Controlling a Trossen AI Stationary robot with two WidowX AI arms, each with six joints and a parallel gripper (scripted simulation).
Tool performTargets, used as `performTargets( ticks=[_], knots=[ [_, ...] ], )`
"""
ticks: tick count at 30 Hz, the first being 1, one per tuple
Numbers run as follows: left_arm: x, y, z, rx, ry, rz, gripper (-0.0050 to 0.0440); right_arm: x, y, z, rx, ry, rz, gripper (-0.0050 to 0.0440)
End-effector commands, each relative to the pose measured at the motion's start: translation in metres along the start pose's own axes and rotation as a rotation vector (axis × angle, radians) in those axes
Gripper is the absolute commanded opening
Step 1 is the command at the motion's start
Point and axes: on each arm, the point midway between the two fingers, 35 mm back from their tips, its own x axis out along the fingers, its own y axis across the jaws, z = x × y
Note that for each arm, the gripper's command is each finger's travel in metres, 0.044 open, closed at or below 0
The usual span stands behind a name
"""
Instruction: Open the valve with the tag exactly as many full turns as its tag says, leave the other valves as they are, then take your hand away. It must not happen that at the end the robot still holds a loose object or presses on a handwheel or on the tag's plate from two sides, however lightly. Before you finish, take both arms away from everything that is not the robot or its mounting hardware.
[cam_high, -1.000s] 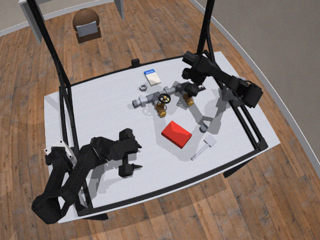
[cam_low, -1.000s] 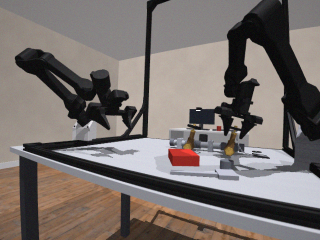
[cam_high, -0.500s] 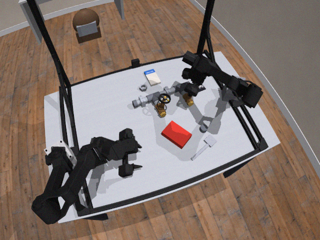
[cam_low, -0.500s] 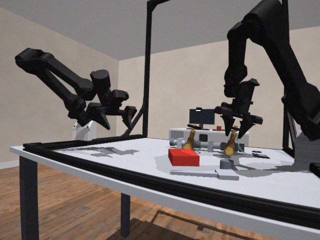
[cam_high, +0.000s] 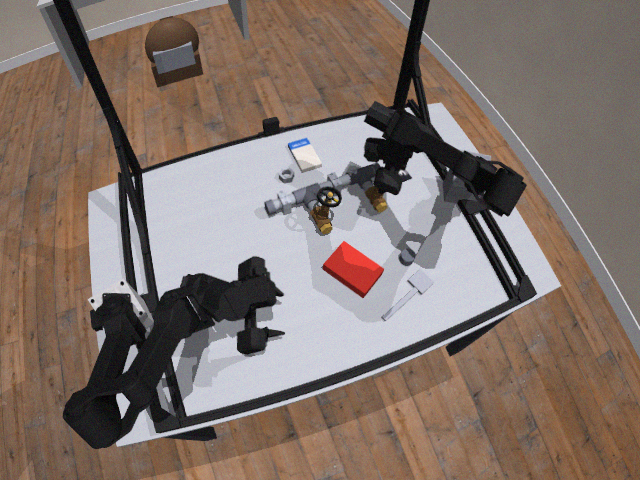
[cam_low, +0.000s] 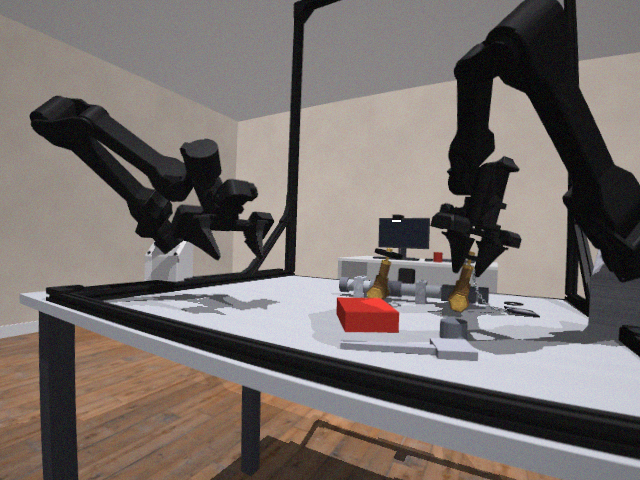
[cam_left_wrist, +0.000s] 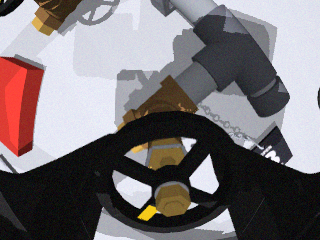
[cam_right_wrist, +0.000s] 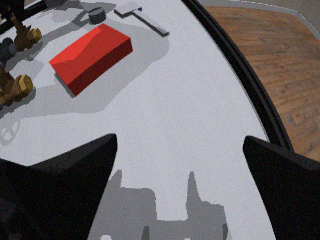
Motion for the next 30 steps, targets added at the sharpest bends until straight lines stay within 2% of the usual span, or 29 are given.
performTargets(
  ticks=[1,10,12,14,23,29,30],
  knots=[
    [0.0000,0.0000,0.0000,-0.225,0.001,-0.001,0.0000,0.0000,0.0000,0.0000,0.000,0.000,0.000,0.0400],
    [0.0000,0.0000,0.0000,-0.803,0.001,-0.002,0.0000,0.0000,0.0000,0.0000,0.000,0.000,0.000,0.0400],
    [0.0000,0.0000,0.0000,-0.803,0.001,-0.002,0.0000,0.0000,0.0000,0.0000,0.000,0.000,0.000,0.0400],
    [0.0000,0.0000,0.0000,-0.995,0.001,-0.002,0.0000,0.0000,0.0000,0.0000,0.000,0.000,0.000,0.0400],
    [0.0000,0.0000,0.0000,-1.559,0.002,-0.003,0.0000,0.0000,0.0000,0.0000,0.000,0.000,0.000,0.0400],
    [0.0000,0.0000,0.0000,-1.575,0.002,-0.003,0.0000,0.0000,0.0000,0.0000,0.000,0.000,0.000,0.0400],
    [0.0000,-0.0001,0.0000,-1.550,0.001,-0.001,0.0024,0.0000,0.0000,0.0000,0.000,0.000,0.000,0.0400]
  ],
)
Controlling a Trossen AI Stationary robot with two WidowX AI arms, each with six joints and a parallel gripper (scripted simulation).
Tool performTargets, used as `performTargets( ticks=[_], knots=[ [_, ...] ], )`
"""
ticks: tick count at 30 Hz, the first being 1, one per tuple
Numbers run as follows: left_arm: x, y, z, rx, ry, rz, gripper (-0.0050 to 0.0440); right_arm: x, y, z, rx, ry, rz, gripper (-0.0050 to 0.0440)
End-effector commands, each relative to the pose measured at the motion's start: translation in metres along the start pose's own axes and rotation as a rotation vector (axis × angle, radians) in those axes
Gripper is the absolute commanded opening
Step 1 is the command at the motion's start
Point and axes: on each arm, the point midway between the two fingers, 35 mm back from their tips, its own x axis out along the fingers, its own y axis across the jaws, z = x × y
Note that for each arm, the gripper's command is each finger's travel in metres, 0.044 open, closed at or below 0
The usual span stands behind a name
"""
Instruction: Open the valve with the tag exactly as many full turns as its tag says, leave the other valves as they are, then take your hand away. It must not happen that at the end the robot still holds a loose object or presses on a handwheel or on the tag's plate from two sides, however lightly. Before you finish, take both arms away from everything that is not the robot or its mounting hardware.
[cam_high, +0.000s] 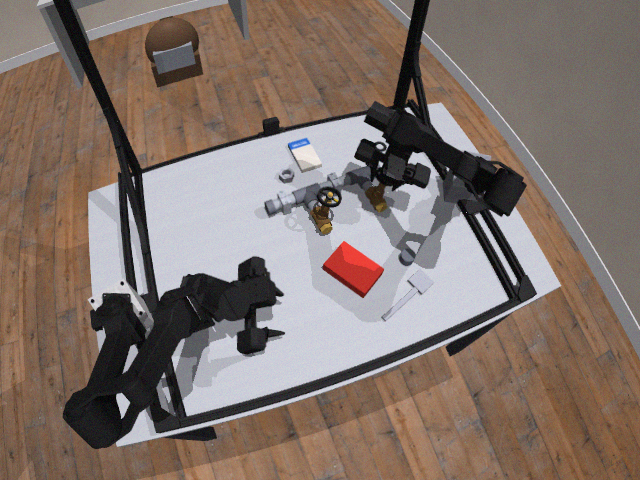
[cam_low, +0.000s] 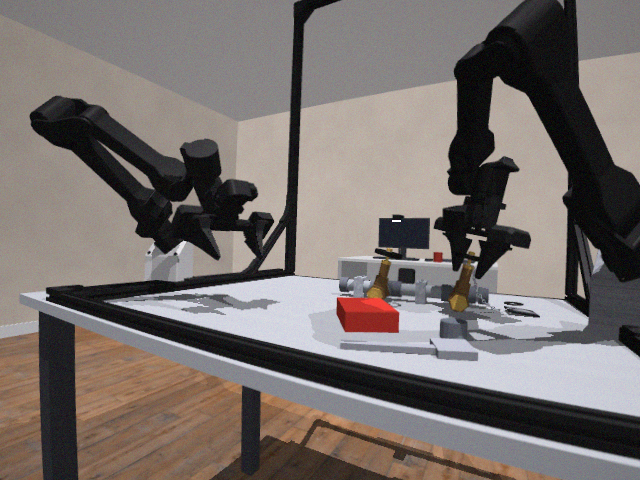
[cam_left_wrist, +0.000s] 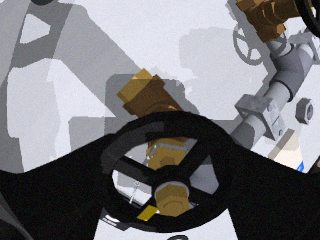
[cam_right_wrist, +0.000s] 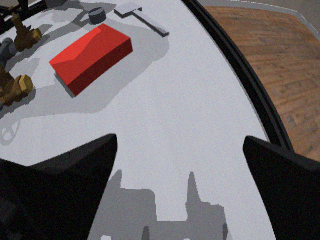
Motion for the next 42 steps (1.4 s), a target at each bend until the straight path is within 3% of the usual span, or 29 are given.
performTargets(
  ticks=[1,14,16,18,22,29,31,33,42],
  knots=[
    [0.0000,0.0000,0.0000,0.004,0.000,0.000,0.0048,0.0000,0.0000,0.0000,0.000,0.000,0.000,0.0400],
    [0.0000,0.0000,0.0000,0.004,0.000,0.000,0.0360,0.0000,0.0000,0.0000,0.000,0.000,0.000,0.0400],
    [0.0000,0.0000,0.0000,0.004,0.000,0.000,0.0360,0.0000,0.0000,0.0000,0.000,0.000,0.000,0.0400],
    [0.0000,0.0000,0.0000,0.004,0.000,0.000,0.0400,0.0000,0.0000,0.0000,0.000,0.000,0.000,0.0400],
    [0.0000,0.0000,0.0000,0.065,0.000,0.000,0.0400,0.0000,0.0000,0.0000,0.000,0.000,0.000,0.0400],
    [0.0000,0.0000,0.0000,0.583,-0.001,0.000,0.0400,0.0000,0.0000,0.0000,0.000,0.000,0.000,0.0400],
    [0.0000,0.0000,0.0000,0.711,-0.002,0.000,0.0400,0.0000,0.0000,0.0000,0.000,0.000,0.000,0.0400],
    [0.0000,0.0000,0.0000,0.711,-0.002,0.000,0.0400,0.0000,0.0000,0.0000,0.000,0.000,0.000,0.0400],
    [0.0000,0.0000,0.0000,1.352,-0.003,0.000,0.0400,0.0000,0.0000,0.0000,0.000,0.000,0.000,0.0400]
  ],
)
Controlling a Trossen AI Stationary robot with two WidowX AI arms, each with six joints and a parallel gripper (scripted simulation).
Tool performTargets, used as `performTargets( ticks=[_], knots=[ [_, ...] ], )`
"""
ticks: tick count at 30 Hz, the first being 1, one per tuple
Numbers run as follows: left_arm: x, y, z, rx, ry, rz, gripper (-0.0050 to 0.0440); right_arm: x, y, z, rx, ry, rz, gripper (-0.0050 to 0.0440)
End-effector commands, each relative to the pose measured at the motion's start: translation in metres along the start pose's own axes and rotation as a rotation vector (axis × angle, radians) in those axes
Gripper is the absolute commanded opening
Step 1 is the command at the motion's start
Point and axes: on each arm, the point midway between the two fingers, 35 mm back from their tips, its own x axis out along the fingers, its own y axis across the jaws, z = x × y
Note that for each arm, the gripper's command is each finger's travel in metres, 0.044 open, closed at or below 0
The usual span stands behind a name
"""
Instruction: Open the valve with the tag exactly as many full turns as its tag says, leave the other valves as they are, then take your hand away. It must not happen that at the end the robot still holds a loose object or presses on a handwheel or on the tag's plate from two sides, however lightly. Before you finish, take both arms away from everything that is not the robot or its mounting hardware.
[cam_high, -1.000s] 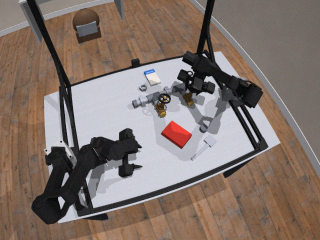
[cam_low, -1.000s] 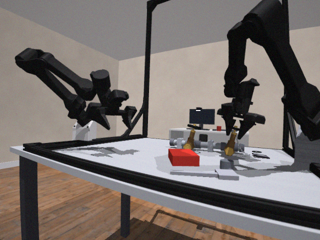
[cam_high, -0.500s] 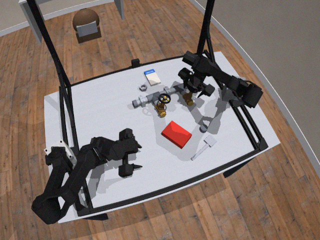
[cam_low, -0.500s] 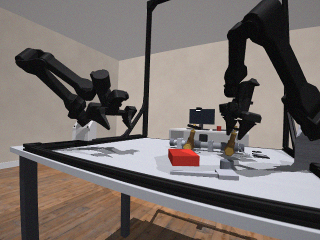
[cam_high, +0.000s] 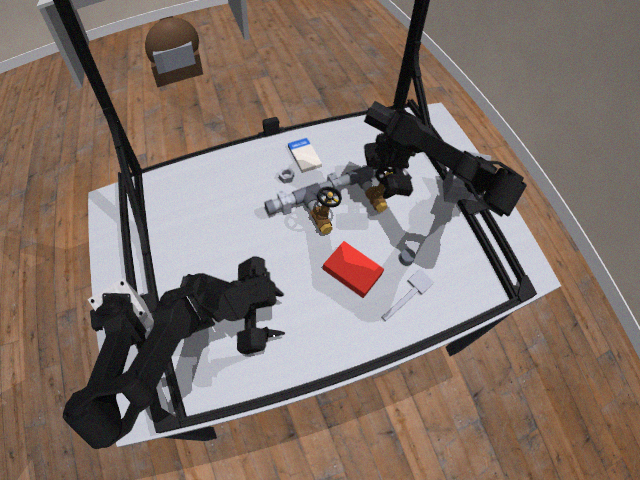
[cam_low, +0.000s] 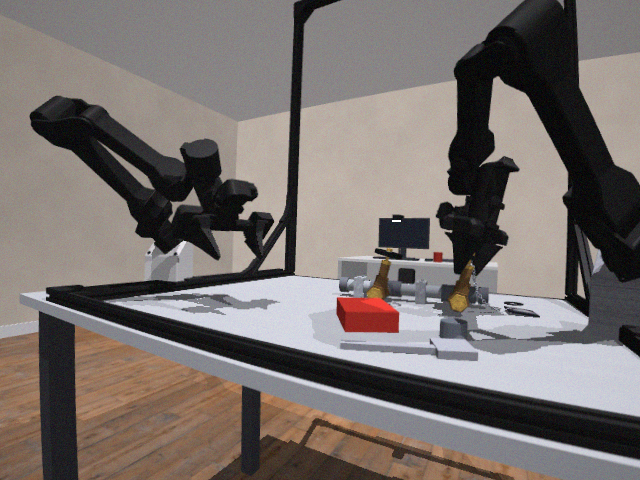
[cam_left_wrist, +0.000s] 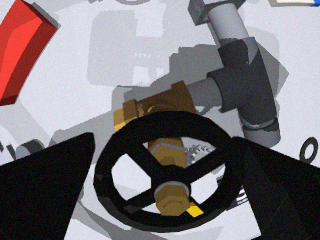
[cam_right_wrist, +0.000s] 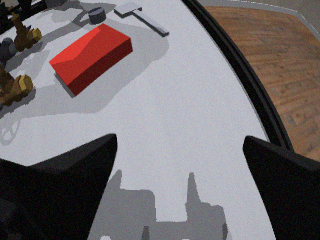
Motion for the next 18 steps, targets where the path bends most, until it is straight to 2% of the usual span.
performTargets(
  ticks=[1,6,12,18],
  knots=[
    [0.0000,0.0000,0.0000,0.224,-0.002,0.002,0.0400,0.0000,0.0000,0.0000,0.000,0.000,0.000,0.0400],
    [0.0000,0.0000,0.0000,0.514,-0.002,0.002,0.0400,0.0000,0.0000,0.0000,0.000,0.000,0.000,0.0400],
    [0.0000,0.0000,0.0000,0.522,-0.002,0.002,0.0400,0.0000,0.0000,0.0000,0.000,0.000,0.000,0.0400],
    [-0.0003,0.0000,0.0002,0.504,0.000,0.000,0.0256,0.0000,0.0000,0.0000,0.000,0.000,0.000,0.0400]
  ],
)
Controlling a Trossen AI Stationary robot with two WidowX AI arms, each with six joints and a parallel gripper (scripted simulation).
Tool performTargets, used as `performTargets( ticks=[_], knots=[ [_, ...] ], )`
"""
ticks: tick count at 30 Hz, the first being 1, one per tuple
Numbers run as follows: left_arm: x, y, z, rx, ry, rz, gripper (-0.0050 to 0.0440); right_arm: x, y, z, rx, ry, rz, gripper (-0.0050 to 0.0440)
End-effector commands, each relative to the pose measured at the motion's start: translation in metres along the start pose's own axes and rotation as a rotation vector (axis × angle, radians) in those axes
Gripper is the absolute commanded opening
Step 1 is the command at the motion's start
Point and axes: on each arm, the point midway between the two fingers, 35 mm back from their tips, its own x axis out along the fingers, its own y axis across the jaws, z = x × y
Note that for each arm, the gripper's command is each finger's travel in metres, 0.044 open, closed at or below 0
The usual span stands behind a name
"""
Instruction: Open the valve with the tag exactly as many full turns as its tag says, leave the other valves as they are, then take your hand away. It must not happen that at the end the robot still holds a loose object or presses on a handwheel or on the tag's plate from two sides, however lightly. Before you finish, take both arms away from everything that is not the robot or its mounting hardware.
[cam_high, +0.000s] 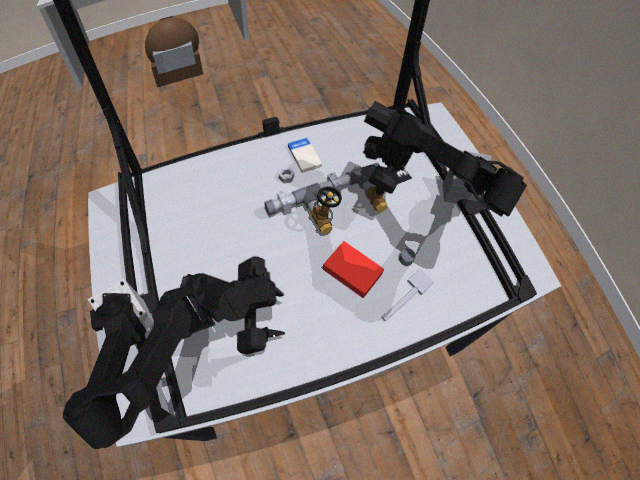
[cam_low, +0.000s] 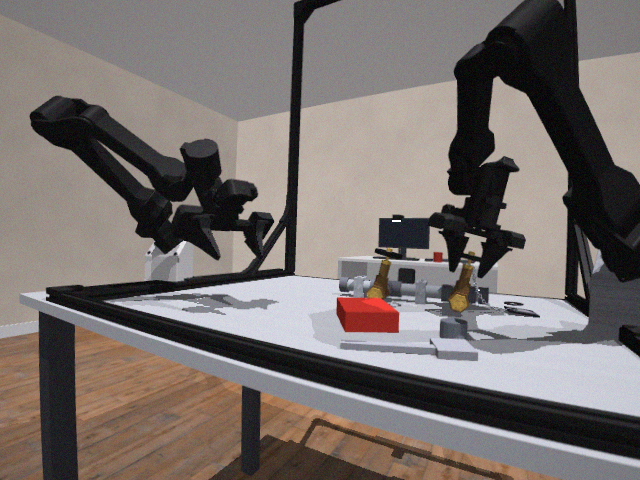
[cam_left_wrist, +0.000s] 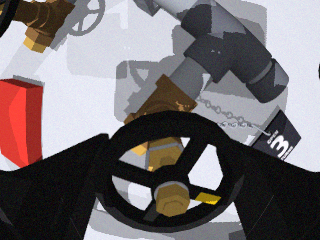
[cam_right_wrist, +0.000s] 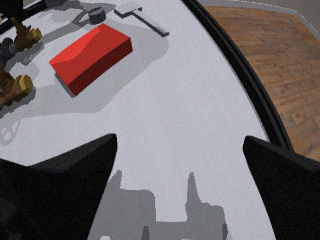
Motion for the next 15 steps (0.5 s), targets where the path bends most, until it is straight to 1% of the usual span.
performTargets(
  ticks=[1,2,8,15],
  knots=[
    [-0.0003,0.0002,0.0002,-0.002,0.000,0.000,0.0232,0.0000,0.0000,0.0000,0.000,0.000,0.000,0.0400],
    [-0.0003,0.0002,0.0002,-0.002,0.000,0.000,0.0208,0.0000,0.0000,0.0000,0.000,0.000,0.000,0.0400],
    [-0.0003,0.0002,0.0002,-0.002,0.000,0.000,0.0208,0.0000,0.0000,0.0000,0.000,0.000,0.000,0.0400],
    [-0.0003,0.0002,0.0002,-0.002,0.000,0.000,0.0040,0.0000,0.0000,0.0000,0.000,0.000,0.000,0.0400]
  ],
)
